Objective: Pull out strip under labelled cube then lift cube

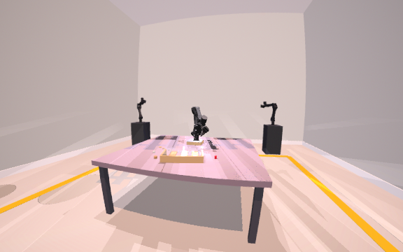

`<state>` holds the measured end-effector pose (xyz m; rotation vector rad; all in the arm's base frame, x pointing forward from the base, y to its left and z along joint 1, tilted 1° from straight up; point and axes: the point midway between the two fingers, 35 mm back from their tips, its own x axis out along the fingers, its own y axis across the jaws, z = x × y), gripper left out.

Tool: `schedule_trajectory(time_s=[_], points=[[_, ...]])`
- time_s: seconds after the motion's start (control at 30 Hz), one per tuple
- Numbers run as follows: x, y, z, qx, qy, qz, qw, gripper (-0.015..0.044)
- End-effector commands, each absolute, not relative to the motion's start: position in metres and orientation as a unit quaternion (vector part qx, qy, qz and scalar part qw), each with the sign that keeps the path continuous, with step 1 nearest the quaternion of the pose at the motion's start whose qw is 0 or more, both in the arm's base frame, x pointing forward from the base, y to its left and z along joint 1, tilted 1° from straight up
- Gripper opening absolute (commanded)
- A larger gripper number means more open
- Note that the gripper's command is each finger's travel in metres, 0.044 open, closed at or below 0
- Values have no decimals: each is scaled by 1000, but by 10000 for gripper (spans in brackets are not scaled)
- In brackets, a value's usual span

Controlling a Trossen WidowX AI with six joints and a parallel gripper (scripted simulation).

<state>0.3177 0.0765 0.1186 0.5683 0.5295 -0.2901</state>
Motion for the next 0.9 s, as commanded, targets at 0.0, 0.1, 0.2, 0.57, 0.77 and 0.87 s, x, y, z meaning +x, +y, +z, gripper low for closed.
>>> schedule_trajectory(time_s=[0.0, 0.1, 0.2, 0.57, 0.77, 0.87], points=[[328, 22, 159, 125, 291, -77, 945, 400], [325, 2, 170, 69, 298, -53, 951, 400], [319, -15, 181, 16, 300, -29, 953, 400], [318, -18, 183, 8, 300, -26, 954, 400], [318, -18, 183, 8, 300, -26, 954, 400], [322, -16, 181, 6, 315, -22, 949, 347]])
